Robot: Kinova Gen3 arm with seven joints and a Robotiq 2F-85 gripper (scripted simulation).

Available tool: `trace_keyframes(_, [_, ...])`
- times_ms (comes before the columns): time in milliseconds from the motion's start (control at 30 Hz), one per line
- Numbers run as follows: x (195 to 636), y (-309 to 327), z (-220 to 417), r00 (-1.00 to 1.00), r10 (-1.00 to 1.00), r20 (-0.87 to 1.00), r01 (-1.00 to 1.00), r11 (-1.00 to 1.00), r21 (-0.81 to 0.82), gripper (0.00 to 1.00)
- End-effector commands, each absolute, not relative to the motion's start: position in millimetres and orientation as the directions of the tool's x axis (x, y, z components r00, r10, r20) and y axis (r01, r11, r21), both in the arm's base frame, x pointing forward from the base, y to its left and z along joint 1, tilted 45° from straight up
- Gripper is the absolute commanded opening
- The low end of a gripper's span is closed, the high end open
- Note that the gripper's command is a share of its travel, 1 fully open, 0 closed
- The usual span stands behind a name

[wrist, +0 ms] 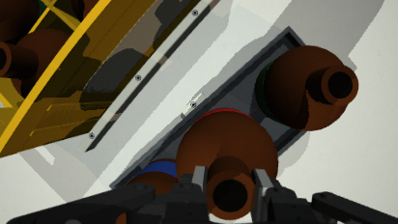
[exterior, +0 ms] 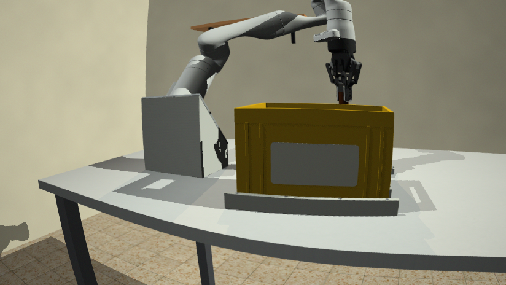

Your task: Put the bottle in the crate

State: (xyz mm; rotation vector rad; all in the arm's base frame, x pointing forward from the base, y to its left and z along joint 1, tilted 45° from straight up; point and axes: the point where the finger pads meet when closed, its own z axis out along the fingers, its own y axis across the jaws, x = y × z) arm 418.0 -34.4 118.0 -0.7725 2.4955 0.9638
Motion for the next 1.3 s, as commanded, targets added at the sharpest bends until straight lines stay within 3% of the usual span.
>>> trace_keyframes(0, [417, -38, 124, -0.793, -0.351, -0.498, -0.595, 0.621, 0.510, 0.00])
trace_keyframes(1267, [412, -61, 150, -0.793, -0.351, -0.498, -0.595, 0.621, 0.510, 0.00])
